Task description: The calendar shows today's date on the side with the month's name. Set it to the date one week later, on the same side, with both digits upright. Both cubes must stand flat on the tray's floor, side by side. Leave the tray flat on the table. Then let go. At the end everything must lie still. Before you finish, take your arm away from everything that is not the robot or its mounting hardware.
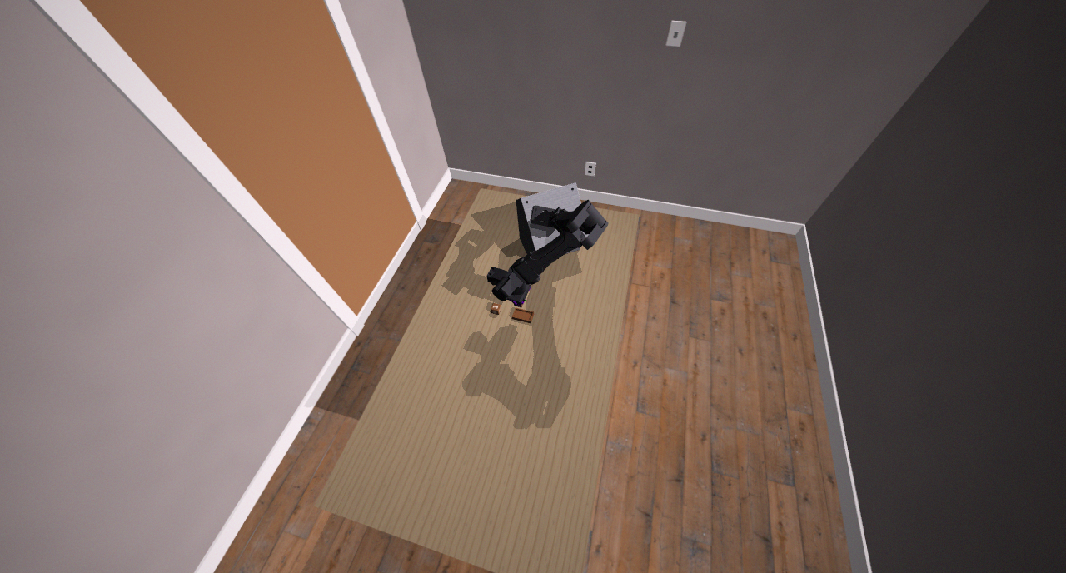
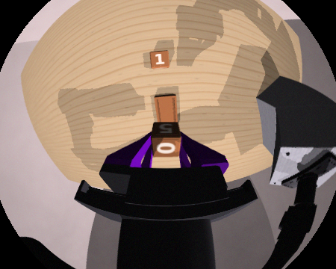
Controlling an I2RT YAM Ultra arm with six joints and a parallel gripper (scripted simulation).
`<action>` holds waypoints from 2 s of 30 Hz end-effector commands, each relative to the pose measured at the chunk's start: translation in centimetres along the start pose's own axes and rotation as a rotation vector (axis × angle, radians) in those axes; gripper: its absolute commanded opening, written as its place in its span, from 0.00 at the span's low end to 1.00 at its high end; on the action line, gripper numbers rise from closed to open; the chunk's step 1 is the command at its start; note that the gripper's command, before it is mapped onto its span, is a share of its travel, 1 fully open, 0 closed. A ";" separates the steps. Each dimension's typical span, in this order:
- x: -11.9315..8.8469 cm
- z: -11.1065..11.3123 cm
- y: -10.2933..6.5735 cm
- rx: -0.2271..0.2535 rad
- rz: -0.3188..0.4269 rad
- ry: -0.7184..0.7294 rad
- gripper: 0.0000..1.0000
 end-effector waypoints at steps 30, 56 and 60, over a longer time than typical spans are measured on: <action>1.4 0.1 1.2 0.014 0.039 -0.094 0.27; 1.3 0.3 5.4 0.014 0.040 -0.094 0.27; 1.3 0.3 5.4 0.014 0.040 -0.094 0.27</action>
Point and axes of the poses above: the point where the finger pads meet when closed, its own y axis out along the fingers, its own z axis across the jaws, x = y × z, the point moved 9 cm from there along -y, back along the fingers, and after that the axes turned 8 degrees about y, right-handed, at the moved point
